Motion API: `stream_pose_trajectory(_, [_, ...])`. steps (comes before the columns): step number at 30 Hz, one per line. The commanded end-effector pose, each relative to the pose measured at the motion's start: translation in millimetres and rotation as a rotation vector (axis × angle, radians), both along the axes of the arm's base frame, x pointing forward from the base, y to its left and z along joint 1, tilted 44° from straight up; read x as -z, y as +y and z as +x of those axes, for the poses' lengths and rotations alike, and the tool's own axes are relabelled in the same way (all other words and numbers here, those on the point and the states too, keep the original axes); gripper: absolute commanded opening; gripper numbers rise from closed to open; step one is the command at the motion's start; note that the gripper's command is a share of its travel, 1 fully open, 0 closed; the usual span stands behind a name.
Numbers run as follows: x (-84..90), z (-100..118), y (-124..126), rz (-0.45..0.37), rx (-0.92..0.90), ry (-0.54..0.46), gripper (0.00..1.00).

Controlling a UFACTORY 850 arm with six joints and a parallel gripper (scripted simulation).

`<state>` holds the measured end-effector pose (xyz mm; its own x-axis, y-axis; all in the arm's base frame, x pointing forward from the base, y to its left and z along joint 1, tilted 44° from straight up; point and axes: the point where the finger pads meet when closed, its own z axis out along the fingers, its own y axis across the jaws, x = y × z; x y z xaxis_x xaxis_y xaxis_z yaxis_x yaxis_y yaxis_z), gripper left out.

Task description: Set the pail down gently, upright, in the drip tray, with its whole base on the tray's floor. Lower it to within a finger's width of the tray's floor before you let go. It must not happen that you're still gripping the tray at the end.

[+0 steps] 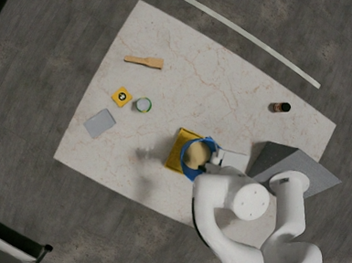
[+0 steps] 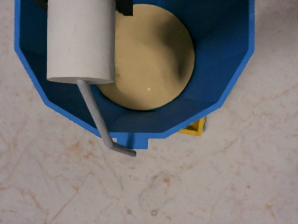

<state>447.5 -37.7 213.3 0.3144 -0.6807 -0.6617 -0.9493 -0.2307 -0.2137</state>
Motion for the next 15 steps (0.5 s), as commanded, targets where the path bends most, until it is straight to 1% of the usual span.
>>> stream_pose_trajectory(1, [-4.6, -1.8, 3.7, -0.001, 0.001, -0.001, 0.00])
stream_pose_trajectory(15, [-10.5, -5.1, 9.8, -0.001, 0.001, -0.001, 0.00])
